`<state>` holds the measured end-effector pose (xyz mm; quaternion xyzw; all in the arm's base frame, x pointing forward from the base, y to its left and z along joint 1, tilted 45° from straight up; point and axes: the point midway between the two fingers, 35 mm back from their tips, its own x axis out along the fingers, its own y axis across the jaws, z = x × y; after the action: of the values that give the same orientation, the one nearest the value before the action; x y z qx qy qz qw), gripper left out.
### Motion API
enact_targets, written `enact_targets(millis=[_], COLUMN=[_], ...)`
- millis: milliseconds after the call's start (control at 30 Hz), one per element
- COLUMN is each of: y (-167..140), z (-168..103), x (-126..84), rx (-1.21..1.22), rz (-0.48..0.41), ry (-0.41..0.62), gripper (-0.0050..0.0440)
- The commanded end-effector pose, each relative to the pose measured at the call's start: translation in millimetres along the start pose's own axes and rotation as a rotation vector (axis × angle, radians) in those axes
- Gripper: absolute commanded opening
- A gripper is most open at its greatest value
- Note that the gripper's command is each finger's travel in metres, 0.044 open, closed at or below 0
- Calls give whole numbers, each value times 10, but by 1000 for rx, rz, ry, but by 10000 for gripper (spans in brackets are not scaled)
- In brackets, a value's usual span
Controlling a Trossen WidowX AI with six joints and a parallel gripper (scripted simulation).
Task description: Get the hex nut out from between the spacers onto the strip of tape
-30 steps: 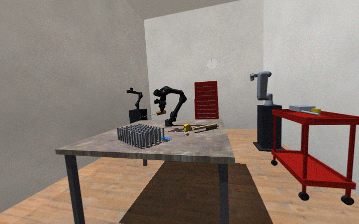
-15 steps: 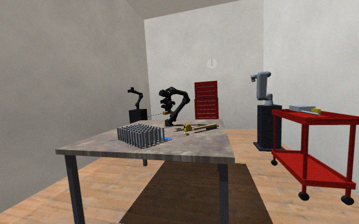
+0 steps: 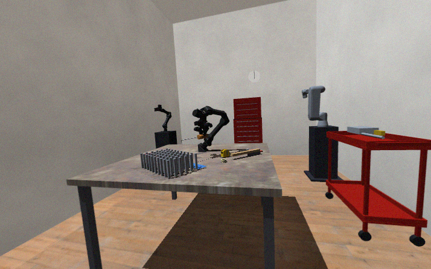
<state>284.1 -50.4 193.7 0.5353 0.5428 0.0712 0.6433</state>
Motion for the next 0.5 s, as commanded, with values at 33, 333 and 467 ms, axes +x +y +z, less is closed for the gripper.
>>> enact_targets(millis=[33,333,467], y=[-26,-92,-129], z=[-19,-73,-116], x=[153,430,584], rx=[-8,-11,-13], rz=[-9,-17,-18], ry=[-18,-23,-25], gripper=[-50,-50,-50])
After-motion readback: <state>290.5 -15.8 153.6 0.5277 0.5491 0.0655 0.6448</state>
